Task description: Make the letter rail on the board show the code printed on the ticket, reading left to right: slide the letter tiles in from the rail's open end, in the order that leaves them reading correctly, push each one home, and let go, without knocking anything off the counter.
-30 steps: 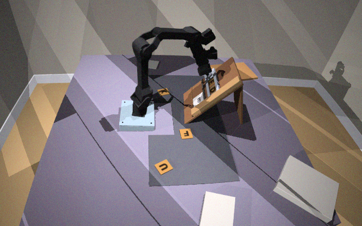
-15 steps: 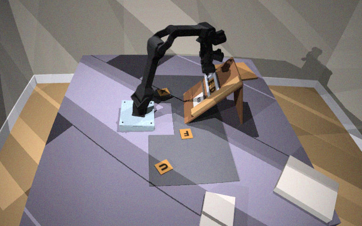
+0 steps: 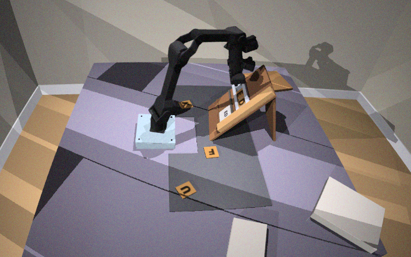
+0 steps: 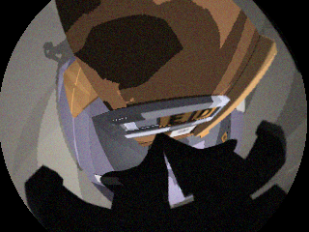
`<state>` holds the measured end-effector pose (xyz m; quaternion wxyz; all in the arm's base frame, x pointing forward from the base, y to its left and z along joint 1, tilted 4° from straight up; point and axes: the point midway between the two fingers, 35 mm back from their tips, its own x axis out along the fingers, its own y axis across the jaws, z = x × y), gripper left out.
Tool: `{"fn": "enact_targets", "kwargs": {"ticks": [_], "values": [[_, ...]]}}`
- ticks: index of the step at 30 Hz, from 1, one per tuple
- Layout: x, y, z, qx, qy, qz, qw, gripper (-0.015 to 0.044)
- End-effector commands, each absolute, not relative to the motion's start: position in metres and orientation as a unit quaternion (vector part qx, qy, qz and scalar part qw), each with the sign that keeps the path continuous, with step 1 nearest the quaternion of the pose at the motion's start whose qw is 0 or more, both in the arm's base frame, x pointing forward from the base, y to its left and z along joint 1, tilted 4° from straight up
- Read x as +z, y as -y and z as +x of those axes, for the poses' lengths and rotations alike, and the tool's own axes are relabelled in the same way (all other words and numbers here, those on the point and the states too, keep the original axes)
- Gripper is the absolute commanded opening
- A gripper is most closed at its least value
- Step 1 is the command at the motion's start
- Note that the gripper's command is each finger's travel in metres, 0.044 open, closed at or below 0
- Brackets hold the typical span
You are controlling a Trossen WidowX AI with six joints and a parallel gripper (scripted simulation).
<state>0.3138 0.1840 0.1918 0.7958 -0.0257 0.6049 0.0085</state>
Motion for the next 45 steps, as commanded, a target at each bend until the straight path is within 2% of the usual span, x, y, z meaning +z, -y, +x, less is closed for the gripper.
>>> {"fn": "enact_targets", "kwargs": {"ticks": [1,45], "values": [[0.189,-0.185,0.315,0.011,-0.607,-0.027,0.794,0.0],[0.177,-0.187,0.333,0.011,-0.606,-0.027,0.795,0.0]]}}
